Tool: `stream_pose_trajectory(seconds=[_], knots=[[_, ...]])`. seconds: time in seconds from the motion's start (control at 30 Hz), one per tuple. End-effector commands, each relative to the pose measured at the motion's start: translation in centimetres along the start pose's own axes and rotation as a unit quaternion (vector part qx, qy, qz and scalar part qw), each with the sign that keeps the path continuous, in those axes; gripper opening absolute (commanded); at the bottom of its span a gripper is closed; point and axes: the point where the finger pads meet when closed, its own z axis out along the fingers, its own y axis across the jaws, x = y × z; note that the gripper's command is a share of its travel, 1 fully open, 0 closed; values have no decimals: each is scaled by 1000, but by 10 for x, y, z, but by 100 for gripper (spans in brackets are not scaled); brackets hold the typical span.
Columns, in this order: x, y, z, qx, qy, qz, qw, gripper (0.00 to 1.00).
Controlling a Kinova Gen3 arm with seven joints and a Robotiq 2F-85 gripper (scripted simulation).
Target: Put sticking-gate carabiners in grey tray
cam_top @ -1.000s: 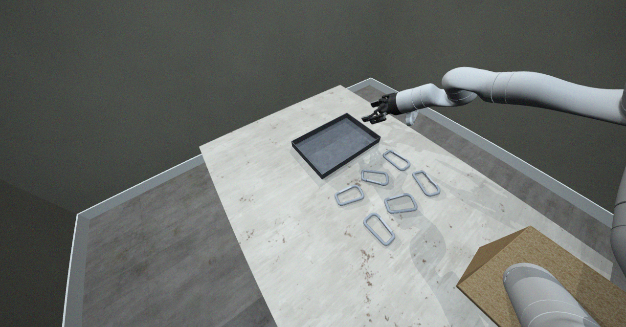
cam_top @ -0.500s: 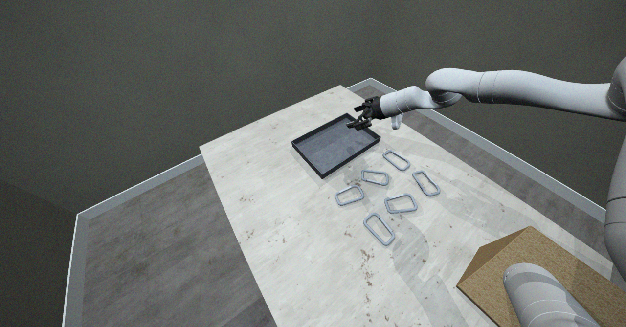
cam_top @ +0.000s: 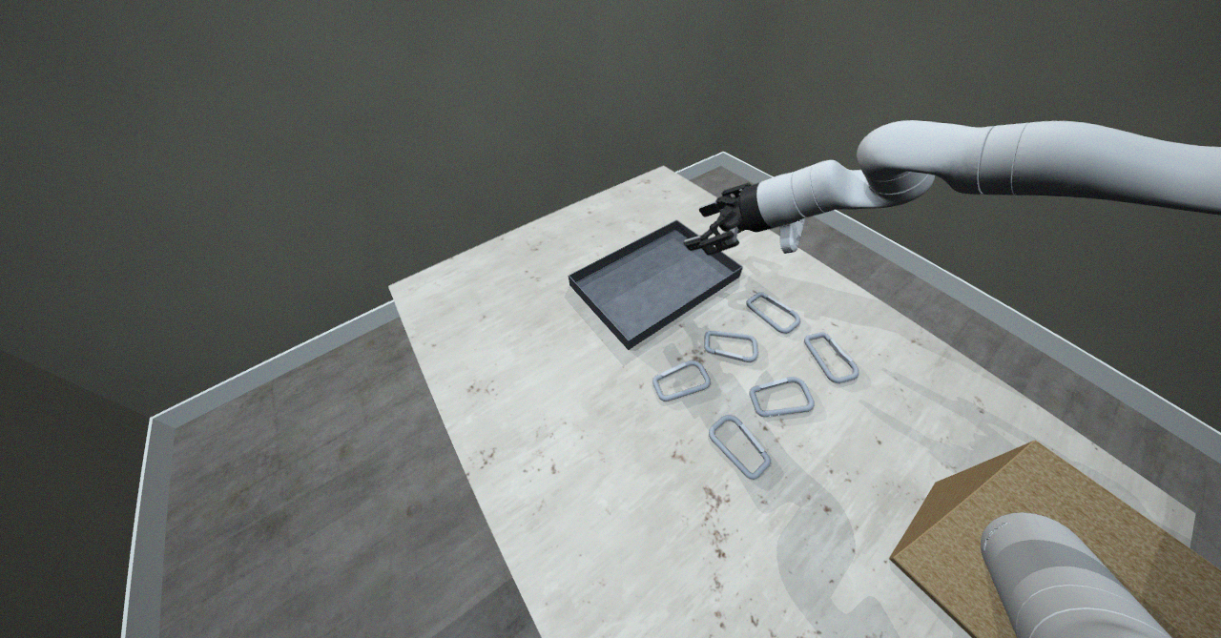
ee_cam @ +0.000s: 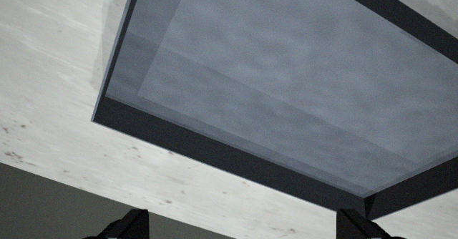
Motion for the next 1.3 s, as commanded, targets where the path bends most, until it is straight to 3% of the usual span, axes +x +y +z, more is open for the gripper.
stream_pose_trajectory(seconds=[0.0,0.03,0.07,0.6,0.63,1.17,1.2,1.27], knots=[[-3,-3,-5,4,-2,-2,1000,100],[-3,-3,-5,4,-2,-2,1000,100],[-15,21,-44,1,-1,-1,1000,100],[-15,21,-44,1,-1,-1,1000,100],[-28,44,-84,-2,0,0,1000,100],[-28,44,-84,-2,0,0,1000,100],[-42,65,-124,-4,1,1,1000,100],[-42,65,-124,-4,1,1,1000,100]])
